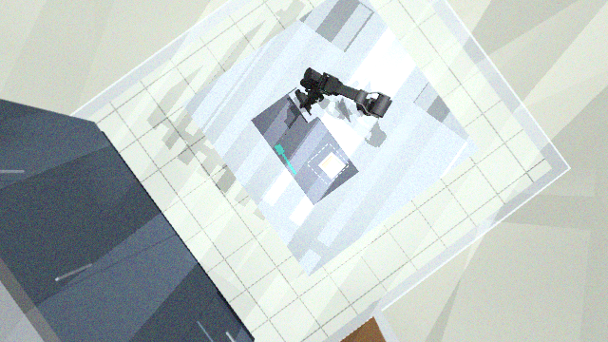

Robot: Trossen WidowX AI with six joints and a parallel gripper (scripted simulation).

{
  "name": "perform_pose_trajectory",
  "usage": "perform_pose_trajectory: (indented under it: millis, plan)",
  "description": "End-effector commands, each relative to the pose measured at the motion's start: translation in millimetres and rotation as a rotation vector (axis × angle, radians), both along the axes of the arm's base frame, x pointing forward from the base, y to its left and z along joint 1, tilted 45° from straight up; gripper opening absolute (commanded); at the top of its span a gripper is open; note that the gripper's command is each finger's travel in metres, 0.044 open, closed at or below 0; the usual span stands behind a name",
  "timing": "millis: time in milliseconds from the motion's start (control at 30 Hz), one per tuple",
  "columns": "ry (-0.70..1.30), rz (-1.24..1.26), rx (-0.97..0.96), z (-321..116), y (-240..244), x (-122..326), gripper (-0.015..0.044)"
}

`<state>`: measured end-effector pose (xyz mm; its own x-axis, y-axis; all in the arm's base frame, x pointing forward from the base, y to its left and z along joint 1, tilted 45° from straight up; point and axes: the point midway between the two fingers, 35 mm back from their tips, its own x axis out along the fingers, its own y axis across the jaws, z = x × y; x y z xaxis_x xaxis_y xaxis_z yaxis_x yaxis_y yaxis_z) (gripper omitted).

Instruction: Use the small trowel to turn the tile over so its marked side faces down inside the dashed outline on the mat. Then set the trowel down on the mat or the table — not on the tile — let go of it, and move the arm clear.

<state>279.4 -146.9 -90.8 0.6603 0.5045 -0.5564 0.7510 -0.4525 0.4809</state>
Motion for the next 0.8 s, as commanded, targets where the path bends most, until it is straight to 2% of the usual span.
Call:
perform_pose_trajectory:
  millis: [0,767]
  plan:
    - [-0.059,-0.032,0.012,-3.9,-8.4,-13.2,0.0000]
    - [-0.096,-0.059,0.026,-20.7,-1.0,-23.9,0.0000]
